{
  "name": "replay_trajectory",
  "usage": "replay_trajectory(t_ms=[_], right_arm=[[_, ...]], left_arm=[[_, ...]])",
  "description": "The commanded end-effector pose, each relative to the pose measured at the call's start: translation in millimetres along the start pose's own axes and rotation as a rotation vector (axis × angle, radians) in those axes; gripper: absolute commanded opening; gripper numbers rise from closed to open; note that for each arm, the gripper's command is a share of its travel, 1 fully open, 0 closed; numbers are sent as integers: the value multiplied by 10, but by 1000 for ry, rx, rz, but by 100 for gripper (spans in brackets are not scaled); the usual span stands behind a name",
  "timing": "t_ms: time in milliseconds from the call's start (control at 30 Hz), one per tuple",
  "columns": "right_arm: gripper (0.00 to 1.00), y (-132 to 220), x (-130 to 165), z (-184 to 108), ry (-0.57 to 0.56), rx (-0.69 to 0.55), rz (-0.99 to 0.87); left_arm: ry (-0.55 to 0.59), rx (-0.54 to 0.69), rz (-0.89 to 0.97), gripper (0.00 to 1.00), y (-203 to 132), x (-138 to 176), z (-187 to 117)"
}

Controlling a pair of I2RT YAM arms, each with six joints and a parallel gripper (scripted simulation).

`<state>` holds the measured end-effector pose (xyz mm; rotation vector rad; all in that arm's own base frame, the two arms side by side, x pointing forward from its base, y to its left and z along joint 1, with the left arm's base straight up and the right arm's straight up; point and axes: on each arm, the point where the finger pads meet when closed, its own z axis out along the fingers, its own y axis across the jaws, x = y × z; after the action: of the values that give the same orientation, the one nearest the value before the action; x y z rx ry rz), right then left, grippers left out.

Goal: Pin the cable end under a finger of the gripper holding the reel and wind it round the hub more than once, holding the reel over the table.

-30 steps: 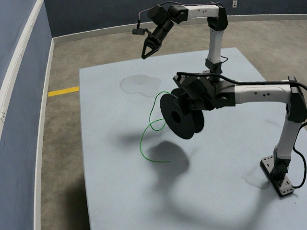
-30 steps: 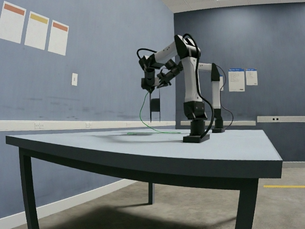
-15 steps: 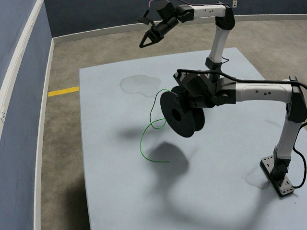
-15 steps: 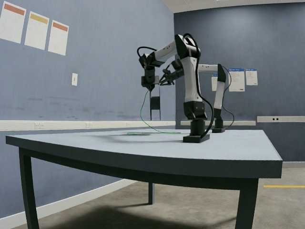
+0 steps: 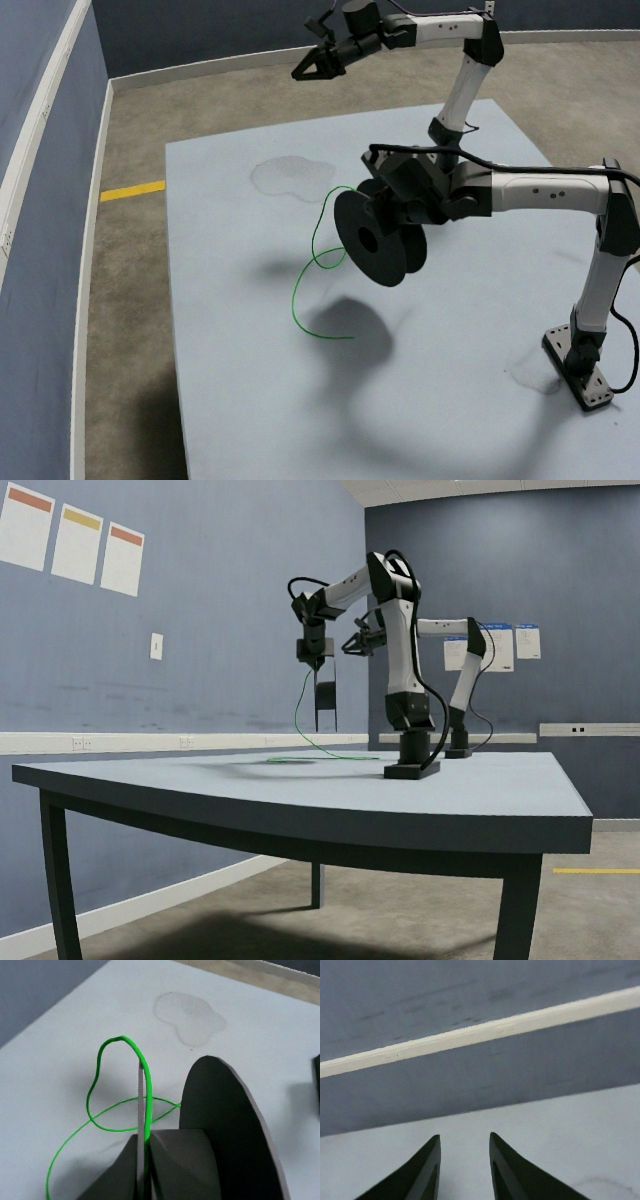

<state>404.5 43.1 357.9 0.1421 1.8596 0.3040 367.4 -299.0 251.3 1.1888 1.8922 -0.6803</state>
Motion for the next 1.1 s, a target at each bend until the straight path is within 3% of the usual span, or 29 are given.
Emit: replay_trajectory(t_ms=[0, 567, 1067], right_arm=[[30, -56, -277, -142, -149, 10, -103], [30, -274, -394, -389, -281, 93, -247], [30, -296, -443, -463, -315, 108, -279]], left_arm=[[-115, -19, 62, 0, -52, -454, -256], [-115, -17, 62, 0, -86, -470, -261], [-97, -43, 38, 0, -94, -463, -325]])
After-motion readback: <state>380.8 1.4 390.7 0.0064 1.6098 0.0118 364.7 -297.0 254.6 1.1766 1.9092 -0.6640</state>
